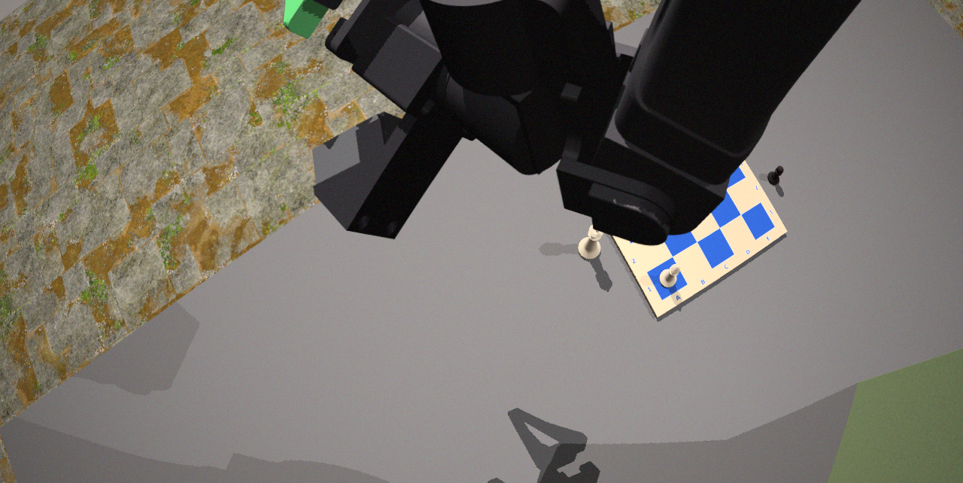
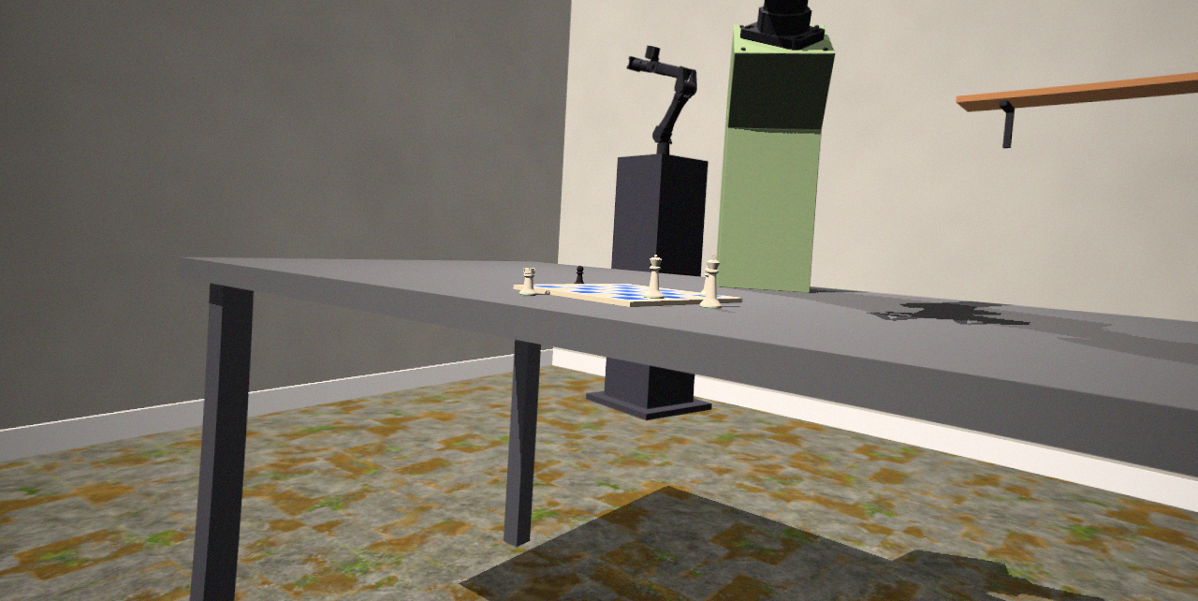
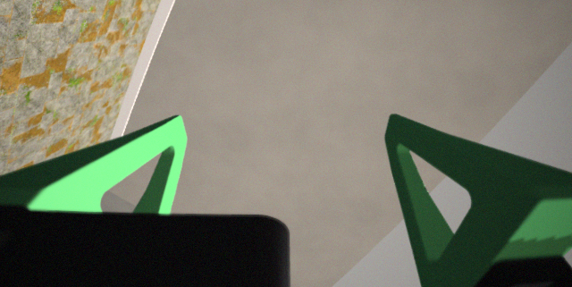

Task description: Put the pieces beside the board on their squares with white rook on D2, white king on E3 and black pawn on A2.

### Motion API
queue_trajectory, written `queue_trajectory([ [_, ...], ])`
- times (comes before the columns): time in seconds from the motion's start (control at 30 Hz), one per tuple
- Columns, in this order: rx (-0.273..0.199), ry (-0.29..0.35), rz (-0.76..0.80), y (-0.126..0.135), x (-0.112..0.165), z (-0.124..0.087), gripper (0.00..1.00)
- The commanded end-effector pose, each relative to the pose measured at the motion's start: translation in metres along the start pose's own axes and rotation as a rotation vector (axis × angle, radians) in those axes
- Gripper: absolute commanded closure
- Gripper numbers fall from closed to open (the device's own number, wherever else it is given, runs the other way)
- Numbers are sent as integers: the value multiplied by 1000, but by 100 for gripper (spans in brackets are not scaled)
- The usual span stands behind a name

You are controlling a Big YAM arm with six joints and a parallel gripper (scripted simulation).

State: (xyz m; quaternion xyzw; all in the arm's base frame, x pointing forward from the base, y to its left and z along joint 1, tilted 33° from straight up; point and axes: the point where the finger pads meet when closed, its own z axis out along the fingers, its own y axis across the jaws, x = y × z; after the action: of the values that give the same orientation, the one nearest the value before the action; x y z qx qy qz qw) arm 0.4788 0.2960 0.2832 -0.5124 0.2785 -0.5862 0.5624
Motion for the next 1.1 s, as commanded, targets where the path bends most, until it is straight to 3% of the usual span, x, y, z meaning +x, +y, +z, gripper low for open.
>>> queue_trajectory([
  [0.0,7,4,3,-4,2,1,0],
  [0.07,26,12,19,-12,4,4,0],
  [0.23,-41,-13,34,16,5,19,0],
  [0.33,-137,-52,74,51,10,35,0],
  [0.4,-239,-82,123,86,17,46,0],
  [0.43,-239,-82,123,86,17,46,0],
  [0.5,-370,-104,196,129,29,55,0],
  [0.6,-370,-104,196,129,29,55,0],
  [0.7,-599,-106,345,201,57,56,0],
  [0.73,-608,-106,354,201,57,56,0],
  [0.77,-683,-97,407,224,68,53,0],
  [0.8,-694,-95,419,224,68,53,0],
  [0.83,-765,-82,472,247,80,47,0],
  [0.87,-779,-77,488,247,80,47,0],
  [0.9,-847,-61,541,268,91,40,0],
  [0.93,-864,-54,560,268,91,40,0],
  [0.97,-929,-34,614,287,103,32,0],
  [1.0,-946,-26,635,287,103,32,0],
  [1.03,-1008,-2,690,303,115,23,0],
  [1.07,-1023,7,710,303,115,23,0],
])
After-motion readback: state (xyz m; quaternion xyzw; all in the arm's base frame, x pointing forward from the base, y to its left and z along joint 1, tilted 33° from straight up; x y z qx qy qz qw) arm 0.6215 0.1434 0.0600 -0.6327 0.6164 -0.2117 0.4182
